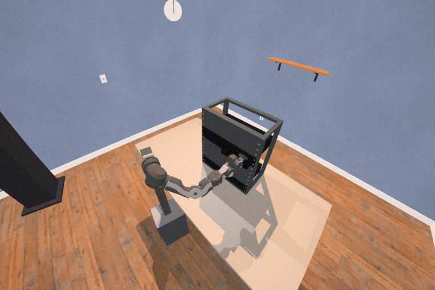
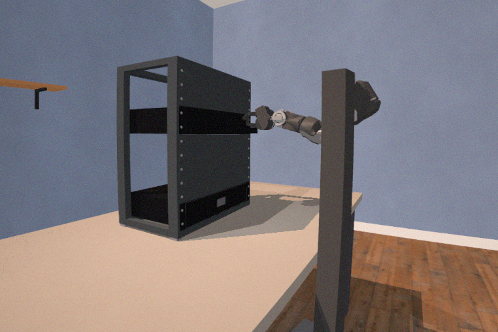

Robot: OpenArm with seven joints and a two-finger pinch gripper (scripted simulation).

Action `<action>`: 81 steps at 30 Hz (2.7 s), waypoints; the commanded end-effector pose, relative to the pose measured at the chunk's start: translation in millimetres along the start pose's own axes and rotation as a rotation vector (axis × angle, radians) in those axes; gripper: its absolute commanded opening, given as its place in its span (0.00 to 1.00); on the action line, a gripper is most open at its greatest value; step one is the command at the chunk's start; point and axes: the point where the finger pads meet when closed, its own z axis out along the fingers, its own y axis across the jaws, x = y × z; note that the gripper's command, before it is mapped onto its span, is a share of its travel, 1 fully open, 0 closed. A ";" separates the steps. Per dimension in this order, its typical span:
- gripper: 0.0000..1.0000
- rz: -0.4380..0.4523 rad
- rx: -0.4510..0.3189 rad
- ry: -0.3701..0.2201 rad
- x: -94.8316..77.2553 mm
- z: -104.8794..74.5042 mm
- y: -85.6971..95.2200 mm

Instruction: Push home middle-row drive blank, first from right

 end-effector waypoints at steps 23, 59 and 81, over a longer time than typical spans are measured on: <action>0.00 0.003 -0.009 0.029 14.0 6.7 1.7; 0.00 0.000 -0.015 0.032 14.4 -40.2 3.4; 0.00 0.001 -0.015 0.030 12.4 -101.5 2.3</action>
